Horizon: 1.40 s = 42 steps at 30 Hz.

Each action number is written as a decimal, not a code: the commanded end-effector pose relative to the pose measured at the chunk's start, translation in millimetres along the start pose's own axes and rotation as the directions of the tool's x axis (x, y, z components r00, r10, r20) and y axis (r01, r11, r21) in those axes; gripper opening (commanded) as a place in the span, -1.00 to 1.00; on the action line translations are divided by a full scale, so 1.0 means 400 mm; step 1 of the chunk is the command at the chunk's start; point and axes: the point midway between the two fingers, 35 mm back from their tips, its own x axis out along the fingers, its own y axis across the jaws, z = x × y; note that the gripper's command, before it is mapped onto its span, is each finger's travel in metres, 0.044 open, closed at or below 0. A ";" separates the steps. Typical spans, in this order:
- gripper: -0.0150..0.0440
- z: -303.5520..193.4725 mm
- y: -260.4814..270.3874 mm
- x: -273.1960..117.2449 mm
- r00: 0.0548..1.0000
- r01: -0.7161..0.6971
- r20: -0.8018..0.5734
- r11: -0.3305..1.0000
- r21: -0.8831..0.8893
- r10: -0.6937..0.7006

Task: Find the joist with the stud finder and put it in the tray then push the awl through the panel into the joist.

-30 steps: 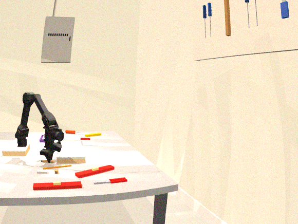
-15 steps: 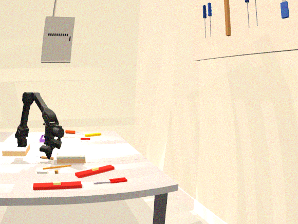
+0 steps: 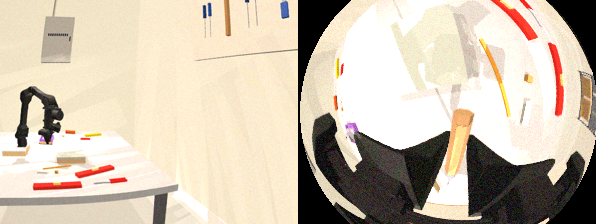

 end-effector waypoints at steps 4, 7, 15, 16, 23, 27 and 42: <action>-0.49 -0.002 0.000 -0.028 0.999 0.049 0.018 0.999 0.012 -0.049; -0.49 -0.003 0.000 -0.036 0.991 0.123 0.042 0.992 0.029 -0.124; -0.49 -0.007 0.000 -0.067 0.936 0.318 0.125 0.942 0.107 -0.330; -0.49 -0.008 0.000 -0.072 0.925 0.339 0.136 0.933 0.119 -0.354; -0.49 -0.016 0.004 -0.107 0.834 0.463 0.215 0.857 0.228 -0.508; -0.49 -0.025 0.008 -0.128 0.769 0.511 0.258 0.805 0.302 -0.584; -0.49 -0.084 0.031 -0.208 0.481 0.514 0.367 0.594 0.619 -0.797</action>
